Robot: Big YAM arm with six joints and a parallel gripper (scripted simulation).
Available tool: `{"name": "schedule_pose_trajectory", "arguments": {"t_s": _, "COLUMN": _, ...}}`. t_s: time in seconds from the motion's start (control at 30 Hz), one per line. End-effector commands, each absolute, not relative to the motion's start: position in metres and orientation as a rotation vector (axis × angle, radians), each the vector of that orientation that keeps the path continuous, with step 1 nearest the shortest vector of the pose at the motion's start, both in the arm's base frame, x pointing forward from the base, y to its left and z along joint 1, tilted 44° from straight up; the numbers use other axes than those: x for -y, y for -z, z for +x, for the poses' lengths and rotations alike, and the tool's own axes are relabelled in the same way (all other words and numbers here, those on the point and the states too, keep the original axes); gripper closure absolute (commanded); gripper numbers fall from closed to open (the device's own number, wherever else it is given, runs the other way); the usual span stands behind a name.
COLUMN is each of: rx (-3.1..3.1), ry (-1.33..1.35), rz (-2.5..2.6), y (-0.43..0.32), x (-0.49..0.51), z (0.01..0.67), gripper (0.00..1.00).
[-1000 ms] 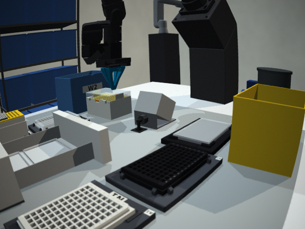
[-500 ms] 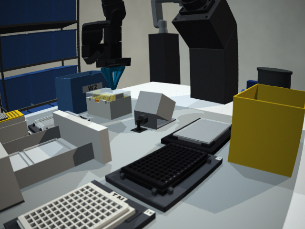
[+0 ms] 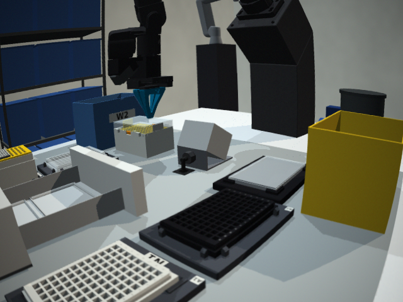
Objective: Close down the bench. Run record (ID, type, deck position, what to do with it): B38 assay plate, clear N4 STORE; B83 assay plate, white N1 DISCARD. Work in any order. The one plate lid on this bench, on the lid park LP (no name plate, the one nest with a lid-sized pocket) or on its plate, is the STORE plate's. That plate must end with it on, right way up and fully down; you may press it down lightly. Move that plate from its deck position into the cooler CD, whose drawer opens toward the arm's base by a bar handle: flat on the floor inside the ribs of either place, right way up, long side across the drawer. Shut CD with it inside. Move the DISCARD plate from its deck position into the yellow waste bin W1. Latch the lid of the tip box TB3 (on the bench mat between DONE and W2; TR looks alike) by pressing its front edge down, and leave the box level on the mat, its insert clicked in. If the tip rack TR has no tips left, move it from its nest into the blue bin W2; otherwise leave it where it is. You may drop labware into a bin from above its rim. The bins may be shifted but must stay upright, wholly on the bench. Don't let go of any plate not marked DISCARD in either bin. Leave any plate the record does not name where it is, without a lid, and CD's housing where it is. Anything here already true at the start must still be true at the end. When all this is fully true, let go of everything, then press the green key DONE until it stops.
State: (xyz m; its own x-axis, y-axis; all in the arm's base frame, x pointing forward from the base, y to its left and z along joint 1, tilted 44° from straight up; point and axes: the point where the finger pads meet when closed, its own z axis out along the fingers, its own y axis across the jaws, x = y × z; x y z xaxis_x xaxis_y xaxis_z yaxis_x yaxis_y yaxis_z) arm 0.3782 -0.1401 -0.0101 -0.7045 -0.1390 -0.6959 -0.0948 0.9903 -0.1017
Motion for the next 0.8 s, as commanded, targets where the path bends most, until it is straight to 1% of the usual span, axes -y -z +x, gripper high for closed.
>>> {"name": "schedule_pose_trajectory", "arguments": {"t_s": 0.0, "rx": -2.366, "ry": 0.065, "rz": -0.169, "y": 0.020, "x": 0.137, "z": 0.389, "gripper": 1.00}}
{"name": "schedule_pose_trajectory", "arguments": {"t_s": 0.33, "rx": -2.366, "ry": 0.065, "rz": -0.169, "y": 0.020, "x": 0.137, "z": 0.389, "gripper": 1.00}}
{"name": "schedule_pose_trajectory", "arguments": {"t_s": 0.77, "rx": -2.374, "ry": 0.074, "rz": -0.163, "y": 0.002, "x": 0.141, "z": 0.362, "gripper": 1.00}}
